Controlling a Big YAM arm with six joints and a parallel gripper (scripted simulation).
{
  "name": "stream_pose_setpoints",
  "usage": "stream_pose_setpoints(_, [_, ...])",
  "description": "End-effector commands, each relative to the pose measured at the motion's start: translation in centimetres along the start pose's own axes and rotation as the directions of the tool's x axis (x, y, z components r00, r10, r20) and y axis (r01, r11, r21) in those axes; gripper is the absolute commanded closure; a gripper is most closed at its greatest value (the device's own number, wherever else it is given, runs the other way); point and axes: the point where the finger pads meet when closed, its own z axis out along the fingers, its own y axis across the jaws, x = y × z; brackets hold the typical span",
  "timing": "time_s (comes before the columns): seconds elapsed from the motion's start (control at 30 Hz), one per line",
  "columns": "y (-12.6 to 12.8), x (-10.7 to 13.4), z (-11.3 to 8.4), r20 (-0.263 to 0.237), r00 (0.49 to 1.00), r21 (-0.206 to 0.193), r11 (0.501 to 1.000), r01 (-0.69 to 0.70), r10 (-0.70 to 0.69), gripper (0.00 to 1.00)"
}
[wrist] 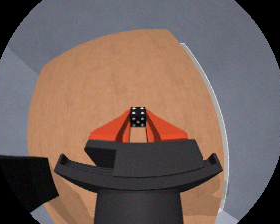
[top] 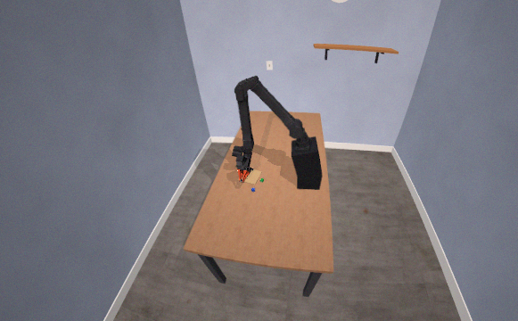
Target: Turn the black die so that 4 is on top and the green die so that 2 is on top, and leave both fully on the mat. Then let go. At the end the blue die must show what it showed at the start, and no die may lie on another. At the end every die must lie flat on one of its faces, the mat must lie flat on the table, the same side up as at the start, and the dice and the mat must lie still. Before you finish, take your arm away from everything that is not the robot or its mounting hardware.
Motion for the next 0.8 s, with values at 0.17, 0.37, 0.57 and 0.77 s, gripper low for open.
stream_pose_setpoints(0.17, [0.2, 0.8, 1.1, 0.191, 0.98, 0.002, 0.999, 0.052, -0.052, 0.86])
stream_pose_setpoints(0.37, [-1.3, 0.2, 0.1, 0.196, 0.978, 0.037, 0.997, 0.066, -0.072, 0.86])
stream_pose_setpoints(0.57, [0.0, 1.8, 1.5, 0.194, 0.98, 0.008, 0.999, 0.039, -0.04, 0.86])
stream_pose_setpoints(0.77, [0.1, 2.6, 2.4, 0.194, 0.98, 0.006, 0.999, 0.04, -0.041, 0.86])
